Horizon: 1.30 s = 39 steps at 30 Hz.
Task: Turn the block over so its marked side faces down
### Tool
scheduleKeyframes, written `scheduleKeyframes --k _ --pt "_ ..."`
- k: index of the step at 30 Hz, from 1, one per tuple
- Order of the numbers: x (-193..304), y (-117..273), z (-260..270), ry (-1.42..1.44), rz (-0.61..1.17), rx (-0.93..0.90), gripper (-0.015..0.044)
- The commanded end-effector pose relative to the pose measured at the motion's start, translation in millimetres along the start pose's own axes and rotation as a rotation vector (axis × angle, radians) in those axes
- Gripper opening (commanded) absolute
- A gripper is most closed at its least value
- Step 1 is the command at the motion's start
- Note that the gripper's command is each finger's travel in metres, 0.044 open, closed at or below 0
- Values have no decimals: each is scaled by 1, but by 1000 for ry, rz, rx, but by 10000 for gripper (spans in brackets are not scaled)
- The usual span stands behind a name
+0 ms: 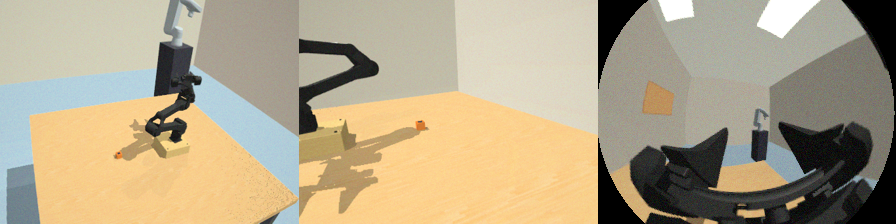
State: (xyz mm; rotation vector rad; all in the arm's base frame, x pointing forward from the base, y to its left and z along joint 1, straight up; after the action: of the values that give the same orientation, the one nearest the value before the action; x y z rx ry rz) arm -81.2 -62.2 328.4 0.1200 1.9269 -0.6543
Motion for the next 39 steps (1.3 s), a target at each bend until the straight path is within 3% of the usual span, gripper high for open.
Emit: scheduleKeyframes --k 1,13,24,30,39 --pt "0 -1 0 -7 1 -4 426" --pt "13 -78 24 -369 194 -321 440" --pt "20 -132 126 -459 495 -742 440" --pt "13 -130 205 -380 659 -1006 440" --pt "0 -87 297 -202 789 -1338 440"
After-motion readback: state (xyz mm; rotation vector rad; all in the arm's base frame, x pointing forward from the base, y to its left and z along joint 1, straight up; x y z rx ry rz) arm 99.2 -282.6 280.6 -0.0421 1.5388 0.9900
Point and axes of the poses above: the point midway between the two fingers, 35 mm back from their tips, its own y axis back along the fingers, its own z axis across the jaws, x = y × z, the point moved 9 cm from there along y, back along the fingers, and after that the axes turned 11 degrees about y, right-handed, at the moved point
